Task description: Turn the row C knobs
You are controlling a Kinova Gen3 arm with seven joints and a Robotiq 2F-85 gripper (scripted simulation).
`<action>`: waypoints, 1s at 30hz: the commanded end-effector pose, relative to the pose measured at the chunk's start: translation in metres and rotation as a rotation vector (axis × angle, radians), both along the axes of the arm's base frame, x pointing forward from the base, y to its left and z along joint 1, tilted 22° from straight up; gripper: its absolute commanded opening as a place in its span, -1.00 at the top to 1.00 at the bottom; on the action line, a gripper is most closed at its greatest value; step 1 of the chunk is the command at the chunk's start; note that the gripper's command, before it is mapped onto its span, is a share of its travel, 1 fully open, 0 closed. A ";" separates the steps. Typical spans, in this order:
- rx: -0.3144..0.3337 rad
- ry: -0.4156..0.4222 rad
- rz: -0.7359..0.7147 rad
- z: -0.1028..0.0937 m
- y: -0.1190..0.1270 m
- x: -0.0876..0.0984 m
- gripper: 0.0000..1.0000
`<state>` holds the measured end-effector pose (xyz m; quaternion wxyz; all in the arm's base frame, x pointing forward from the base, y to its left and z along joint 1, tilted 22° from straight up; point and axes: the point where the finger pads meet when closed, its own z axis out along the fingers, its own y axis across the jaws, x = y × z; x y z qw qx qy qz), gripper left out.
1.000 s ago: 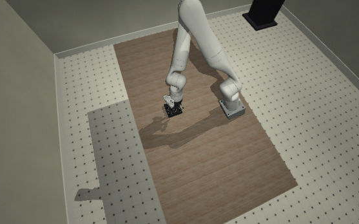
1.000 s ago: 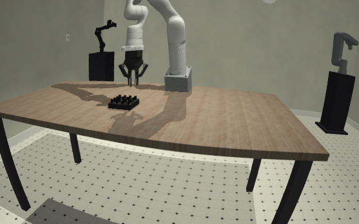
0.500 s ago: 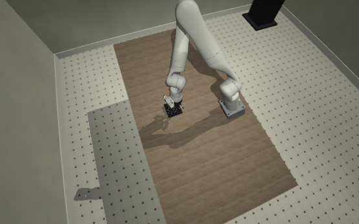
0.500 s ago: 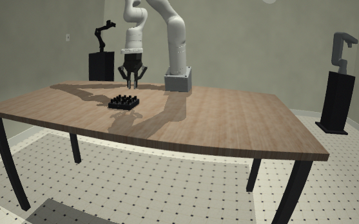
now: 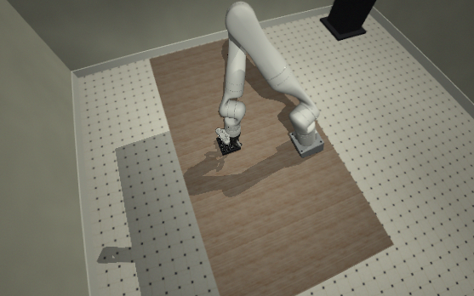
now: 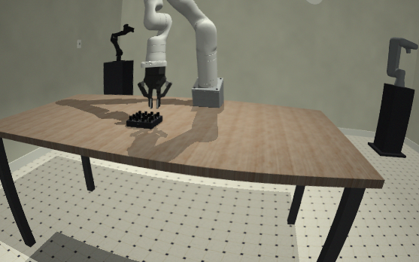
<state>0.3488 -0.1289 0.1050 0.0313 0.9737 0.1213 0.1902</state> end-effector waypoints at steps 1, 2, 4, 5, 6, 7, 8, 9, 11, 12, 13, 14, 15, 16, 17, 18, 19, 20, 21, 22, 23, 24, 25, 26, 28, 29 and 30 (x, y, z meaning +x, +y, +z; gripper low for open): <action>0.007 0.001 0.004 -0.006 0.004 0.001 0.62; 0.007 0.001 0.004 -0.006 0.004 0.001 0.62; 0.007 0.001 -0.001 -0.007 0.002 0.001 0.62; 0.007 0.001 -0.001 -0.008 0.002 0.001 0.62; 0.007 0.001 -0.001 -0.008 0.002 0.002 0.62; 0.007 0.001 0.000 -0.009 0.002 0.002 0.62; 0.007 0.001 0.000 -0.010 0.003 0.003 0.62; 0.007 0.001 0.000 -0.011 0.002 0.003 0.62; 0.007 0.000 -0.001 -0.012 0.002 0.003 0.62; 0.007 0.000 -0.001 -0.013 0.002 0.004 0.62; 0.007 0.000 -0.001 -0.013 0.002 0.004 0.62; 0.007 0.000 -0.001 -0.013 0.002 0.004 0.62; 0.007 0.000 -0.001 -0.014 0.002 0.004 0.62; 0.007 0.000 -0.001 -0.014 0.002 0.004 0.62; 0.007 0.000 -0.001 -0.014 0.002 0.005 0.62; 0.007 0.000 -0.001 -0.014 0.002 0.005 0.62; 0.007 0.000 -0.001 -0.014 0.002 0.005 0.62; 0.007 0.000 -0.001 -0.014 0.002 0.005 0.62; 0.007 0.000 -0.001 -0.015 0.002 0.005 0.62; 0.007 0.000 -0.001 -0.015 0.002 0.005 0.62; 0.006 0.000 -0.001 -0.015 0.002 0.005 0.62; 0.006 0.000 0.001 -0.015 0.002 0.005 0.62; 0.005 0.000 0.002 -0.015 0.002 0.005 0.62; 0.005 0.000 0.002 -0.015 0.002 0.005 0.62; 0.006 0.000 0.002 -0.015 0.002 0.005 0.62; 0.006 0.000 0.001 -0.015 0.002 0.005 0.62; 0.006 0.000 0.001 -0.015 0.002 0.005 0.62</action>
